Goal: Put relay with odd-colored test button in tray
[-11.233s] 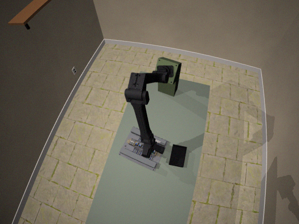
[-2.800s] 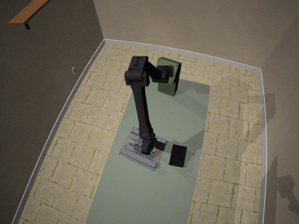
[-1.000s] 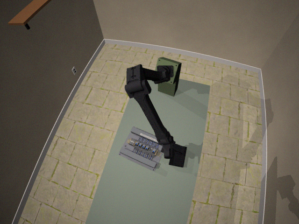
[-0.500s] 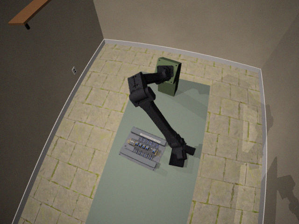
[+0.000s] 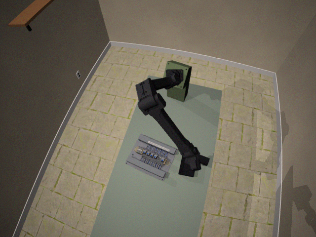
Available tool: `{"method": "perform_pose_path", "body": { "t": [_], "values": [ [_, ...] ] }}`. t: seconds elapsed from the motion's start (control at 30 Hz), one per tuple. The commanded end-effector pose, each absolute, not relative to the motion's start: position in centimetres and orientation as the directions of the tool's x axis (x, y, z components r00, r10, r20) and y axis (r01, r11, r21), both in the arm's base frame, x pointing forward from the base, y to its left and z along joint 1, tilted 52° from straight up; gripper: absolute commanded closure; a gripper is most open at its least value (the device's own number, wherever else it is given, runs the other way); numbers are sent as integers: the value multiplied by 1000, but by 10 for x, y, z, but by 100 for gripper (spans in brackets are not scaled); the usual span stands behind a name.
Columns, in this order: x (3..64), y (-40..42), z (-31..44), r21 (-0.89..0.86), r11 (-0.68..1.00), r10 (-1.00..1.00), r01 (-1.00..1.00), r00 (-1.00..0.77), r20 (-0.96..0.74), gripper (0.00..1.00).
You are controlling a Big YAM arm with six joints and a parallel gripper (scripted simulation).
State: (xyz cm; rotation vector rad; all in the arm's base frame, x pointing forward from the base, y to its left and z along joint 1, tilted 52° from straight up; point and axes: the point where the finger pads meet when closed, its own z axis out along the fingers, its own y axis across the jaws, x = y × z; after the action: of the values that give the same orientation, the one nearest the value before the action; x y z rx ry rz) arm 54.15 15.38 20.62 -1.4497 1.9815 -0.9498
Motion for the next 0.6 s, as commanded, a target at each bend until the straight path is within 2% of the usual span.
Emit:
{"method": "perform_pose_path", "body": {
  "t": [0.0,0.57],
  "values": [
    [537,165,220,-786,191,-957,-588,-291,-16,100],
    [538,163,232,-798,198,-956,-570,-291,-29,100]
  ]
}}
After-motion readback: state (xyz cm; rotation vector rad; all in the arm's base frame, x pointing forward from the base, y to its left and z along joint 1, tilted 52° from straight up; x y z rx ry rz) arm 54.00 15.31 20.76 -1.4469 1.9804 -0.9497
